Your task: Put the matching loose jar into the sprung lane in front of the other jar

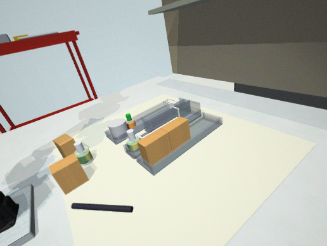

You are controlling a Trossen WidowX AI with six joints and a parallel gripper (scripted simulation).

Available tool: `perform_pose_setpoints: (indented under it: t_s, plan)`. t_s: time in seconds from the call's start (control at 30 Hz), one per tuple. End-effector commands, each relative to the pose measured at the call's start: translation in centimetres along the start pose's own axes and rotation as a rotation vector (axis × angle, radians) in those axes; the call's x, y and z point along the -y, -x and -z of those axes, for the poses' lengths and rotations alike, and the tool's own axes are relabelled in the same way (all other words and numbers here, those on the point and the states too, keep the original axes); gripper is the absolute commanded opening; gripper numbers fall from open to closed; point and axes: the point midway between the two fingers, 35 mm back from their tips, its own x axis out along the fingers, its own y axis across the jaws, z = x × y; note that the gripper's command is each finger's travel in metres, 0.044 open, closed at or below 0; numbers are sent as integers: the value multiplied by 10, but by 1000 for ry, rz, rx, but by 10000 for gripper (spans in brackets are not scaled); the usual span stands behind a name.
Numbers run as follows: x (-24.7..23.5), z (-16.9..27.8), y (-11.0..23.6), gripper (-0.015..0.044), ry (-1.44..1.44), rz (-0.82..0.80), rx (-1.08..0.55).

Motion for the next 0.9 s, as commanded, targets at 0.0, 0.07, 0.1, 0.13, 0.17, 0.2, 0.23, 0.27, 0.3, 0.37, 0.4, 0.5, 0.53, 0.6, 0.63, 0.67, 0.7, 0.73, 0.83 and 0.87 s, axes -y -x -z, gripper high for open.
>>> perform_pose_setpoints:
  t_s: [0.0,0.07,0.1,0.13,0.17,0.2,0.23,0.27,0.3,0.37,0.4,0.5,0.53,0.6,0.63,0.67,0.7,0.73,0.83,0.87]
  plan:
    - [2,-2,1,426,-6,3,9]
    - [17,-17,6,440,-41,24,76]
    - [26,-26,9,440,-39,41,114]
    - [34,-33,11,440,-21,58,140]
    - [41,-39,14,440,-1,76,166]
    - [49,-45,16,440,18,96,190]
    - [57,-51,19,440,37,118,214]
    - [65,-56,22,440,57,141,237]
    - [73,-62,25,440,76,165,259]
    - [97,-76,35,440,133,242,313]
    - [111,-82,42,440,164,289,339]
    - [153,-98,64,440,256,447,395]
    - [167,-102,72,440,287,505,405]
    - [196,-107,90,440,346,627,413]
    - [210,-108,100,440,374,691,410]
    - [223,-109,109,440,400,751,403]
    - [235,-109,119,440,423,809,391]
    - [247,-108,128,440,446,868,376]
    - [282,-101,158,440,509,1044,305]
    - [293,-98,169,440,528,1102,272]
